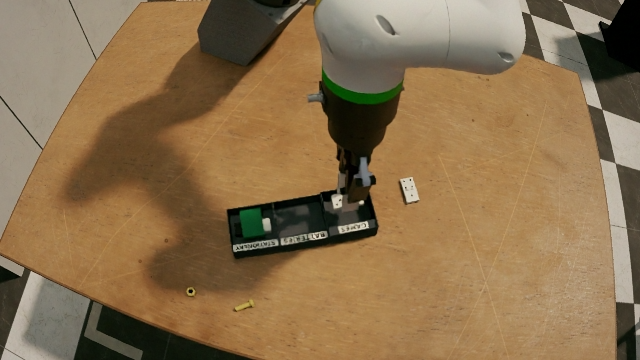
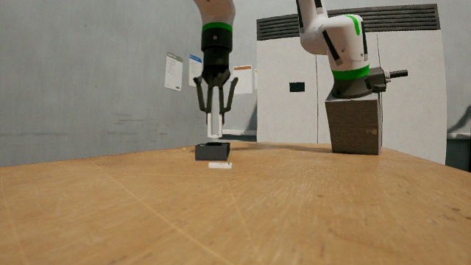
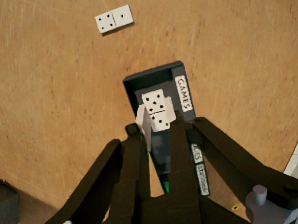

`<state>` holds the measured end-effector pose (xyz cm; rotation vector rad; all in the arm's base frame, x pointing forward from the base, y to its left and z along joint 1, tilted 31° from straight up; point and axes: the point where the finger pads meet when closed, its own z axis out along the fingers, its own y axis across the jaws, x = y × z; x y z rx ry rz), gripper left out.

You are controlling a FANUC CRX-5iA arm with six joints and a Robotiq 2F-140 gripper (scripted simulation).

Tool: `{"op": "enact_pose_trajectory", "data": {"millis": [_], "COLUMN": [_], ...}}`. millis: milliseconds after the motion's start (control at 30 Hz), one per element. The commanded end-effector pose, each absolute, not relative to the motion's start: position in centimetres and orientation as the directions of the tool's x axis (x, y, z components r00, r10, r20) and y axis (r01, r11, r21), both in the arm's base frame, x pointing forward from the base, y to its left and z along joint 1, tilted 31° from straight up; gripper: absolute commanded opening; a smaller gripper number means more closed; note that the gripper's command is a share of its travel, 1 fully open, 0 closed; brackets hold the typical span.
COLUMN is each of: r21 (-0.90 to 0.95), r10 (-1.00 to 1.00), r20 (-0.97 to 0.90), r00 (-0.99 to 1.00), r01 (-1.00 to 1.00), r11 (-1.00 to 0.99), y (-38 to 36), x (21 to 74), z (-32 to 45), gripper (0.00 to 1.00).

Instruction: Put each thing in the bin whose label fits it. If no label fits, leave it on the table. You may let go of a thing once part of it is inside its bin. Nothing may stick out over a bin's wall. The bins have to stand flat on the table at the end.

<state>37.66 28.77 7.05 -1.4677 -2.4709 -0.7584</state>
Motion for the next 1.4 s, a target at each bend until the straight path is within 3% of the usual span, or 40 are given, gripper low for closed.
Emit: {"op": "enact_pose_trajectory", "data": {"millis": [0, 1367], "r21": [0.338, 0.338], "r10": [0.772, 0.772], "r20": [0.39, 0.39], "r00": [-0.501, -0.501], "r01": [0.858, 0.858], "r11": [0.386, 0.386], "y": [28.9, 30.8], "x": [37.5, 37.8], "z": [7.1, 4.1], "gripper": [0.21, 0.21]}}
